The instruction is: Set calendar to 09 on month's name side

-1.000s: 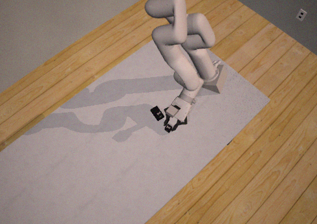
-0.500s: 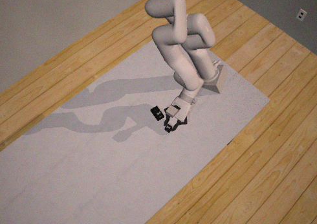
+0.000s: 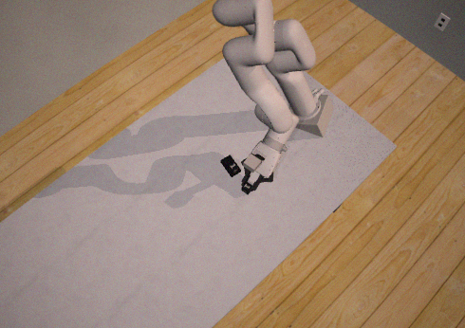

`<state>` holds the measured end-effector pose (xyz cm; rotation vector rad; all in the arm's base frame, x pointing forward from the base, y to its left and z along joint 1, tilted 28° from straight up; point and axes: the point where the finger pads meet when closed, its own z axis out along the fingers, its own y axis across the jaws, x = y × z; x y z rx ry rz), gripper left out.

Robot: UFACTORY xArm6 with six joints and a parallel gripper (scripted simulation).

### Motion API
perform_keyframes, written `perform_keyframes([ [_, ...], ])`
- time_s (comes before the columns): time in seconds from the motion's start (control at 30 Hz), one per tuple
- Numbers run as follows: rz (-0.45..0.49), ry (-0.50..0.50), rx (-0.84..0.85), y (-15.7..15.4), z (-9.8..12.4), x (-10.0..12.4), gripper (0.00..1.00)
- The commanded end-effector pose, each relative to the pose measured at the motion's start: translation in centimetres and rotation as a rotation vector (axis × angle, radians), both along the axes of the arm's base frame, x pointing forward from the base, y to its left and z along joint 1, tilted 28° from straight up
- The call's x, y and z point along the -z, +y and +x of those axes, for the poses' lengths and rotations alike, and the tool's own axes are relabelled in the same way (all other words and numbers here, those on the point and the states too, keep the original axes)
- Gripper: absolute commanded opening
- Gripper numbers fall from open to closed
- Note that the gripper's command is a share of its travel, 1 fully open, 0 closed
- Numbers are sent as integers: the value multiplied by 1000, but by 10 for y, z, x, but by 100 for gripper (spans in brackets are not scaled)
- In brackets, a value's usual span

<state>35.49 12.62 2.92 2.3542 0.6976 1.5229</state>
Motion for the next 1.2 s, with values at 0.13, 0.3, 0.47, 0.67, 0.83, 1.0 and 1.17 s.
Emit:
perform_keyframes([
  [0.13,1,-2,-1,1,0,-1,27],
  [0.3,1,-2,-1,1,0,-1,27],
  [0.47,1,-2,-1,1,0,-1,27],
  [0.67,1,-2,-1,1,0,-1,27],
  [0.83,1,-2,-1,1,0,-1,27],
  [1.0,1,-2,-1,1,0,-1,27],
  [1.17,1,-2,-1,3,-1,-6,27],
])
